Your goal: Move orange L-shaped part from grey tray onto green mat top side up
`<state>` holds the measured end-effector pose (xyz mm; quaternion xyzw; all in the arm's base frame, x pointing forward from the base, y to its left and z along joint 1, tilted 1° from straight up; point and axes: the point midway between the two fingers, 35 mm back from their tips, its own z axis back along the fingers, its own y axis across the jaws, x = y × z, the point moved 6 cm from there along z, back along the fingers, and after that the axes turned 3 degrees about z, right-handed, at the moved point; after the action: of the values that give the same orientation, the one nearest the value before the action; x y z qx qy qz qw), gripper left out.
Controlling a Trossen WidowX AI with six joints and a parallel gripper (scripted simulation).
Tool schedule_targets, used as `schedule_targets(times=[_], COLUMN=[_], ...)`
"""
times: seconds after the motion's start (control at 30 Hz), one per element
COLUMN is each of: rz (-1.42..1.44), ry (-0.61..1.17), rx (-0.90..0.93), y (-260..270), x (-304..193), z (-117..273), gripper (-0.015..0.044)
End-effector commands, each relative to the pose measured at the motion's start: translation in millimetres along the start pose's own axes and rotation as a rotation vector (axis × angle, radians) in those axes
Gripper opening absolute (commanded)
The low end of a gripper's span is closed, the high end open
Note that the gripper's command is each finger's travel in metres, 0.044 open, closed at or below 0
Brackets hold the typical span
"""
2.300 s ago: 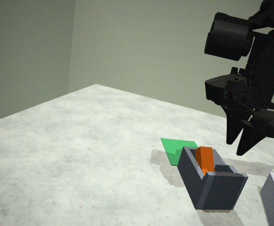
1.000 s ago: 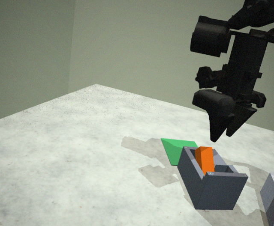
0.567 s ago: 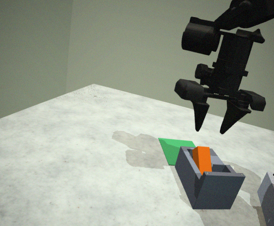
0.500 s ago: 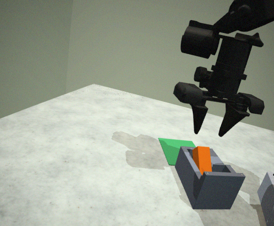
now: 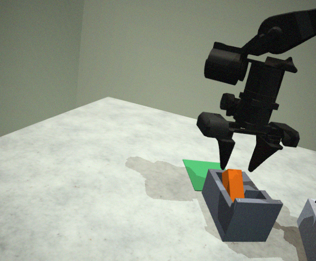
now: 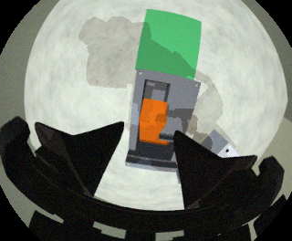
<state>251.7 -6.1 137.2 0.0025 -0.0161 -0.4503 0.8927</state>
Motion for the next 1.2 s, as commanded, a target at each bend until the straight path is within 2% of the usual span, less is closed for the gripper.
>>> schedule_targets(times=[0.0, 0.63, 0.8, 1.13, 1.17], rz=[-0.005, -0.005, -0.001, -0.001, -0.001], ry=[0.003, 0.003, 0.000, 0.000, 0.000], rx=[0.000, -0.001, 0.000, 0.000, 0.000], y=[-0.4, -1.4, -0.6, -0.6, -0.6], x=[-0.4, -1.3, -0.5, -0.5, -0.5], z=[-6.4, -36.0, -32.2, -32.2, -32.2], gripper=[0.0280, 0.0280, 0.0149, 0.0082, 0.0056])
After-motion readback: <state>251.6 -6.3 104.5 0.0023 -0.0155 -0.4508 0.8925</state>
